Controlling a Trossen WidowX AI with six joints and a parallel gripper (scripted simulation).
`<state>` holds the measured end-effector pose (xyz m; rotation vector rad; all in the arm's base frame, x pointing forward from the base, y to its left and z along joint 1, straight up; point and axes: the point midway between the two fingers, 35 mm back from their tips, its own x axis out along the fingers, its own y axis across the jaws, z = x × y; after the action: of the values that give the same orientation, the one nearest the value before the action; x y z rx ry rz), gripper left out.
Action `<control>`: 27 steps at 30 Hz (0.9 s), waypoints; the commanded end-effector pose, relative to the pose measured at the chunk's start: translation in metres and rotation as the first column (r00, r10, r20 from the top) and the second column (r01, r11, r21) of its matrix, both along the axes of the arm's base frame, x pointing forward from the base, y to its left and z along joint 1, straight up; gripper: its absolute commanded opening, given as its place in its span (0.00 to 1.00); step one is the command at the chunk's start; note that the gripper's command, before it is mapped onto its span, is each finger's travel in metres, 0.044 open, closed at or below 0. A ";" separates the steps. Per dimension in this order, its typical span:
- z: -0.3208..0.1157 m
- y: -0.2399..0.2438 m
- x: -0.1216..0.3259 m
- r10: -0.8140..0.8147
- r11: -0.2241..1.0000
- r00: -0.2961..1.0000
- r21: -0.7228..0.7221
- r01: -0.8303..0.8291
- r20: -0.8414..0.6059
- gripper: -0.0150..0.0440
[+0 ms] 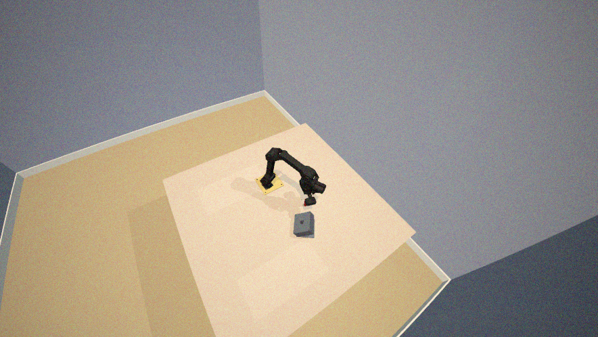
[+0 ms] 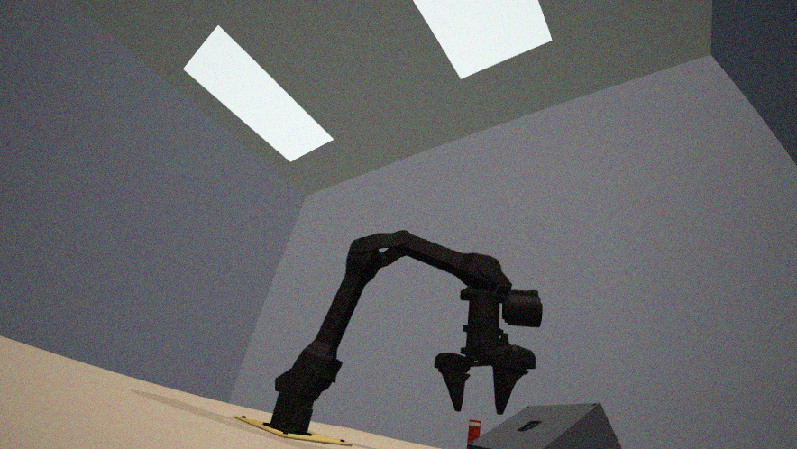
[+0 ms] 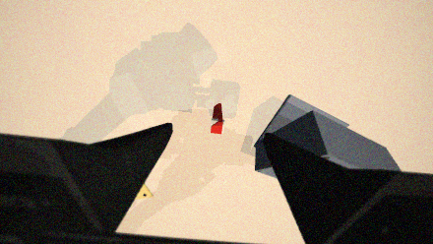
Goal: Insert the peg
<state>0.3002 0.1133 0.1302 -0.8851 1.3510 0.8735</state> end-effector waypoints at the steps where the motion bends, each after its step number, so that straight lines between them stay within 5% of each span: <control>1: -0.009 -0.001 0.000 -0.006 1.000 1.000 -0.006 0.006 -0.003 1.00; 27: -0.051 -0.001 -0.001 -0.006 1.000 1.000 -0.006 0.006 -0.003 1.00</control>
<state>0.3006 0.1134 0.0867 -0.8852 1.3527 0.8738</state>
